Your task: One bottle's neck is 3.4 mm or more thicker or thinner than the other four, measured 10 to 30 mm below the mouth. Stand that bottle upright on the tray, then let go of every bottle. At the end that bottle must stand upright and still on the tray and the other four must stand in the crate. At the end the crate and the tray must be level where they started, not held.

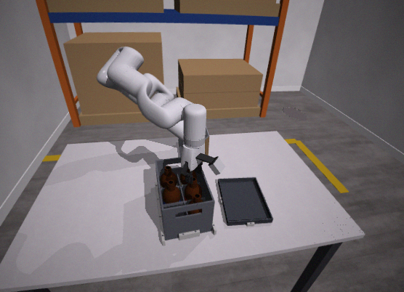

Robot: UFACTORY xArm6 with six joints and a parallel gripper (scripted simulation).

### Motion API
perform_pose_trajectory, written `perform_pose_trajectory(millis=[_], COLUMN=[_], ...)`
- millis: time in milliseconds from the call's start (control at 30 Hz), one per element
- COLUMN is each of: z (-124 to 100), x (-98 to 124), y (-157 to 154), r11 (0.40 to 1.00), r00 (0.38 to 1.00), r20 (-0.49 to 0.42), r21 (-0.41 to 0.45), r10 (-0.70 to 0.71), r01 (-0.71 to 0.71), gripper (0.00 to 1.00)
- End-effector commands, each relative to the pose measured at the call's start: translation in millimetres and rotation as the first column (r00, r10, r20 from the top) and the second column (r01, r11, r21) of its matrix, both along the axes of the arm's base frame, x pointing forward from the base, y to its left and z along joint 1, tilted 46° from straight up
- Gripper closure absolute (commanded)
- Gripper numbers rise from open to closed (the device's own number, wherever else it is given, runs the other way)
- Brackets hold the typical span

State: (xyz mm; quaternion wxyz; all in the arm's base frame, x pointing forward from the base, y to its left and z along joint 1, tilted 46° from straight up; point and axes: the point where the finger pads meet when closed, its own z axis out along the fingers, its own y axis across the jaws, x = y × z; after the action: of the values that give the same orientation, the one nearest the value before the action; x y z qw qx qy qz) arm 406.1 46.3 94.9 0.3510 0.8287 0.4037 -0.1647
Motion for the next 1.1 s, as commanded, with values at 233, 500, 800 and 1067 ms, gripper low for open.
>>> perform_pose_trajectory(millis=[233,500,800,1067], z=[-6.6,-13.5,-18.4,-21.4], x=[1.1,1.3,1.4,1.4], y=[-6.6,-13.6,-18.5,-21.6], r11=[1.000,1.000,1.000,1.000], r00=[1.000,1.000,1.000,1.000], r20=[0.003,0.003,0.003,0.003], r21=[0.002,0.002,0.002,0.002], r10=[0.001,0.001,0.001,0.001], r01=[-0.001,-0.001,-0.001,-0.001], gripper=[0.35,0.35,0.35,0.35])
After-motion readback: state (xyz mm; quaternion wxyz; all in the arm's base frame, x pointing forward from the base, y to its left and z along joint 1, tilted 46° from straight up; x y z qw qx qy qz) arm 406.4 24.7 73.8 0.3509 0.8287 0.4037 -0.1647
